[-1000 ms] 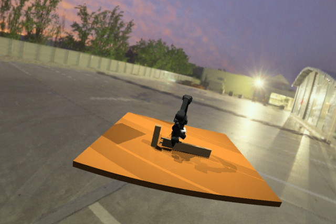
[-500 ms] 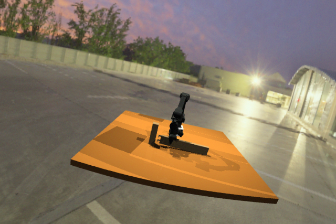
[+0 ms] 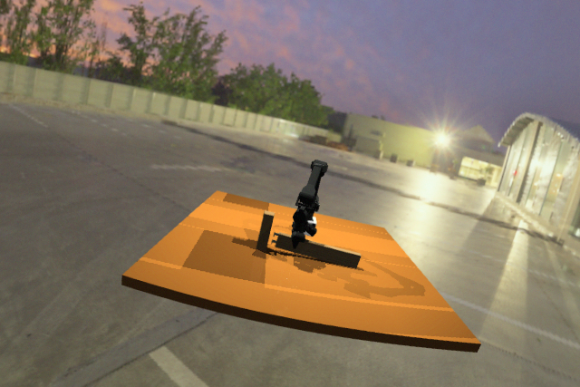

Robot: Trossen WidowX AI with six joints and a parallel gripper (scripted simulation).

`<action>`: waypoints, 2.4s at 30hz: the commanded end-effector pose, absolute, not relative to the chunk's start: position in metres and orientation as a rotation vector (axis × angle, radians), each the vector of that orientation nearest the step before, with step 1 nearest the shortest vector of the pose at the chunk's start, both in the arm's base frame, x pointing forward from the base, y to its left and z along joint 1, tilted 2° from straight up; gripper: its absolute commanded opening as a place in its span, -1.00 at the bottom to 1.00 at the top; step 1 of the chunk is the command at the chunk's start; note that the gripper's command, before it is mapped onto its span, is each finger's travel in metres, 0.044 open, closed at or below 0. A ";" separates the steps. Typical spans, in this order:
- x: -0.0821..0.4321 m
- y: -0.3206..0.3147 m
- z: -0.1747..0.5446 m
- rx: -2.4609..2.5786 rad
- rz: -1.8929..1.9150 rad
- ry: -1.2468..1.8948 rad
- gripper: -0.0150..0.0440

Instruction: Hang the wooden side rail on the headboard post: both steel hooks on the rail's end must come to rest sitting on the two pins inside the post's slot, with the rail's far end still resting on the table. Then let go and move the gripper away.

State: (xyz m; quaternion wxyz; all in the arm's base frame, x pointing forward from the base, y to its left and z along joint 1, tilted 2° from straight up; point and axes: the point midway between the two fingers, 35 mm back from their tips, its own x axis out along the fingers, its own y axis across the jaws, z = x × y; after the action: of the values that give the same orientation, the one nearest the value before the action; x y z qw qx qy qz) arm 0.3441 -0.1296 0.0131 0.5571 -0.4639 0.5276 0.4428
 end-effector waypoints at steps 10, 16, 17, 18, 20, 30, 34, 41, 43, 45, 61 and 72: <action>0.347 -0.131 0.023 -1.112 1.032 1.231 -0.49; 0.347 -0.131 0.024 -1.112 1.032 1.231 -0.49; 0.347 -0.131 0.024 -1.112 1.032 1.231 -0.49; 0.347 -0.131 0.024 -1.112 1.032 1.231 -0.49; 0.347 -0.131 0.025 -1.112 1.032 1.231 -0.49; 0.347 -0.131 0.026 -1.112 1.032 1.231 -0.49; 0.347 -0.131 0.026 -1.112 1.032 1.231 -0.49; 0.348 -0.132 0.026 -1.112 1.032 1.231 -0.49; 0.348 -0.132 0.025 -1.112 1.032 1.231 -0.49; 0.348 -0.133 0.025 -1.112 1.032 1.231 -0.49; 0.349 -0.134 0.024 -1.113 1.031 1.231 -0.49; 0.348 -0.135 0.022 -1.113 1.031 1.231 -0.49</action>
State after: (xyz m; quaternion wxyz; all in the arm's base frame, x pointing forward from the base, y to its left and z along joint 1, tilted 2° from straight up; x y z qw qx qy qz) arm 0.3462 -0.1340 0.0210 0.5578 -0.4696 0.5241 0.4401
